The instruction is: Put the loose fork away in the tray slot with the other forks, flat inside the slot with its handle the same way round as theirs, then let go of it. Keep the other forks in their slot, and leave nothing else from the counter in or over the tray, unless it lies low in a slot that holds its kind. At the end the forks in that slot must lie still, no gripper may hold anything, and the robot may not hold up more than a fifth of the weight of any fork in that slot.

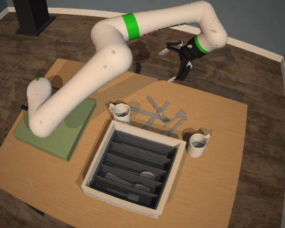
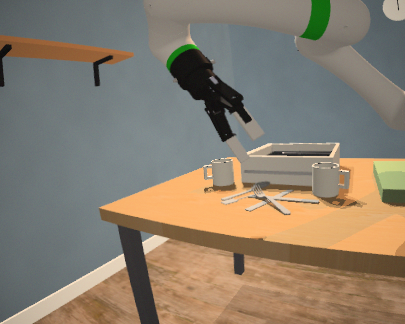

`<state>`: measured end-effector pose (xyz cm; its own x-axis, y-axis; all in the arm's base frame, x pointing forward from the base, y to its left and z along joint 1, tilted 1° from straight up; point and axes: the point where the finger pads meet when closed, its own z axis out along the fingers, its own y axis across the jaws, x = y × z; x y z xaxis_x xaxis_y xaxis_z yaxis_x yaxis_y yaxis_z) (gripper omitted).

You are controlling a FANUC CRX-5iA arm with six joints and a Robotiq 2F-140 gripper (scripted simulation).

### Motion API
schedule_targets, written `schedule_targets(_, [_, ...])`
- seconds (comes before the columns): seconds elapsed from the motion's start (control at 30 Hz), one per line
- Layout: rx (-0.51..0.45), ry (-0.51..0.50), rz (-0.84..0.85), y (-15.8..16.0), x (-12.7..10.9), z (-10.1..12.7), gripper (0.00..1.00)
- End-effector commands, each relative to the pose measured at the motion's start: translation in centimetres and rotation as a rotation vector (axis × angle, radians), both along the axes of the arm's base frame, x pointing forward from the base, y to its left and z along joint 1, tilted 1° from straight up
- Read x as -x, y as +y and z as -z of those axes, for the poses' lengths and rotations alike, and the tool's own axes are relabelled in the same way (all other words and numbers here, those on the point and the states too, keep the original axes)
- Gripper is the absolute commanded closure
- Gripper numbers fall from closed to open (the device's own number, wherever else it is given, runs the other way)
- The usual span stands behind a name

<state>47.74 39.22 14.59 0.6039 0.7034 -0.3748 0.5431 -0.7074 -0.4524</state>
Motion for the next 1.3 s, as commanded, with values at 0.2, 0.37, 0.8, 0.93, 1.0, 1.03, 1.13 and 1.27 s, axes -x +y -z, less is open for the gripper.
schedule_targets(0.2, [0.000, 0.000, 0.000, 0.0, 0.0, 0.0, 0.00])
schedule_targets(0.37, [0.000, 0.000, 0.000, 0.0, 0.0, 0.0, 0.00])
schedule_targets(0.8, [0.159, -0.078, 0.265, -1.2, -0.2, -0.4, 0.00])
schedule_targets(0.93, [0.246, -0.127, 0.430, -2.4, -0.4, -0.6, 0.00])
schedule_targets(1.0, [0.253, -0.132, 0.444, -2.4, -0.4, -0.6, 0.00])
schedule_targets(1.03, [0.301, -0.163, 0.546, -3.2, -0.4, -0.6, 0.00])
schedule_targets(1.13, [0.347, -0.196, 0.653, -4.2, -0.5, -0.7, 0.00])
schedule_targets(1.27, [0.389, -0.229, 0.762, -5.2, -0.6, -0.7, 0.00])
